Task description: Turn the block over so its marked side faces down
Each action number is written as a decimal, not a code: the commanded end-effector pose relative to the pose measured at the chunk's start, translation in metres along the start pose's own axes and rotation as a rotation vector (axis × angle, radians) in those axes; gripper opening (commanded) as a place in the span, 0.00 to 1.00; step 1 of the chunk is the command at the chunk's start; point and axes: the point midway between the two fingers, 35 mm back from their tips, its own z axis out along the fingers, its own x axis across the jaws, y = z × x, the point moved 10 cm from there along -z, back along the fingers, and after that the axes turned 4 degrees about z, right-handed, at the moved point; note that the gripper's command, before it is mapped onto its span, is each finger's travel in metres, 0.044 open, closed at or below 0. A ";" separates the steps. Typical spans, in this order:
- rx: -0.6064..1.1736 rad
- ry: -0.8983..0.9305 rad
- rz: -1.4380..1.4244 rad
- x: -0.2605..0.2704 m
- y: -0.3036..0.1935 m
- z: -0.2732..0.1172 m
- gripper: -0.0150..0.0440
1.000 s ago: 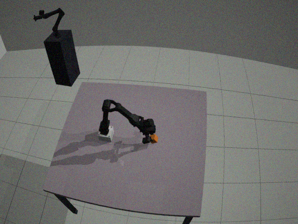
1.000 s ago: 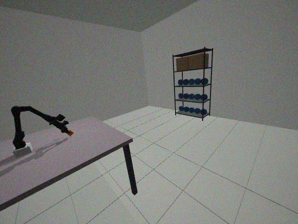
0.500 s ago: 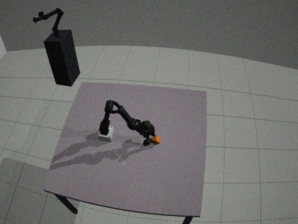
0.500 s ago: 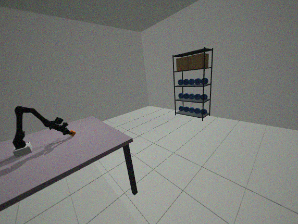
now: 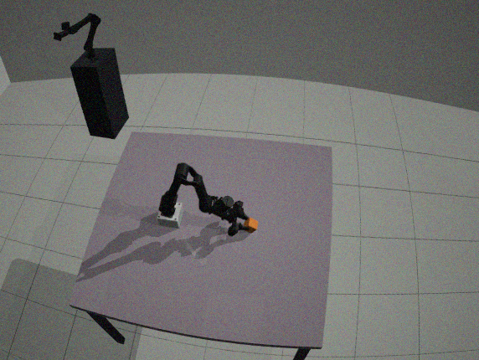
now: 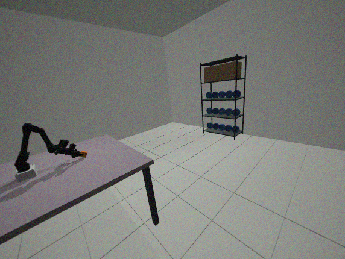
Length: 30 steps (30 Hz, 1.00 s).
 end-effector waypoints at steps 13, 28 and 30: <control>-0.096 0.008 -0.006 -0.001 -0.012 -0.009 0.25; -0.096 0.008 -0.006 -0.001 -0.012 -0.009 0.52; -0.096 0.008 -0.006 -0.001 -0.012 -0.009 0.61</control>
